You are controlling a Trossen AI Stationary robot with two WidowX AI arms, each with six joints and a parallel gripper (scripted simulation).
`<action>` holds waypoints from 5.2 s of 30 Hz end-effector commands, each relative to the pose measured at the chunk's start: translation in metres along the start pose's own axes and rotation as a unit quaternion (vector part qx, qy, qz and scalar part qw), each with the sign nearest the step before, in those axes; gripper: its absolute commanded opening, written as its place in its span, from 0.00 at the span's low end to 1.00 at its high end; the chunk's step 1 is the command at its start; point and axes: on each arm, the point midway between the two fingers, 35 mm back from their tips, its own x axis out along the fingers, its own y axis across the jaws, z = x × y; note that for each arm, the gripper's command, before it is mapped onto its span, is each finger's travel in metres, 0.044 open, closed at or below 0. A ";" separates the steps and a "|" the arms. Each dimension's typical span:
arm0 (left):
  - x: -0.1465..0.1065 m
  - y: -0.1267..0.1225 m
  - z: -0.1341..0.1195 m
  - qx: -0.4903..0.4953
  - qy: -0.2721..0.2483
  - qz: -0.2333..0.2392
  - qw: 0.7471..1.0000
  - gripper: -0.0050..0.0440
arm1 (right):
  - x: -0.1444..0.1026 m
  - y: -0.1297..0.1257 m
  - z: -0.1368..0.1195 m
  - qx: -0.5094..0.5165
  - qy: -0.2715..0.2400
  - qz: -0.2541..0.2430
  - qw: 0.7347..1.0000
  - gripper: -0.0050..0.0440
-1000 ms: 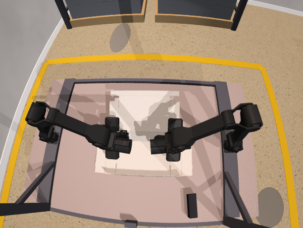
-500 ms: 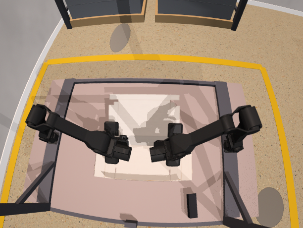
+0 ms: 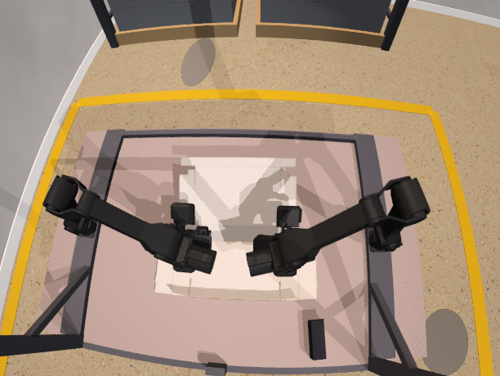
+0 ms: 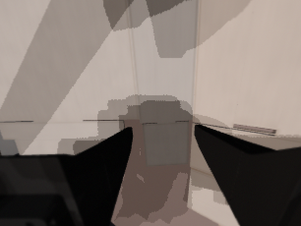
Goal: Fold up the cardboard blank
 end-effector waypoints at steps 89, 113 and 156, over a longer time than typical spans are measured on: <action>-0.016 0.297 -0.099 -0.237 -0.163 -0.259 0.922 0.67 | -0.034 -0.040 0.003 0.002 0.002 0.027 1.000 0.69; 0.000 0.312 -0.098 -0.414 -0.357 -0.283 0.788 0.67 | -0.034 -0.040 0.003 0.002 0.002 0.027 1.000 0.69; -0.037 0.256 -0.154 -0.419 -0.568 -0.354 0.614 0.67 | -0.034 -0.040 0.003 0.002 0.003 0.027 1.000 0.69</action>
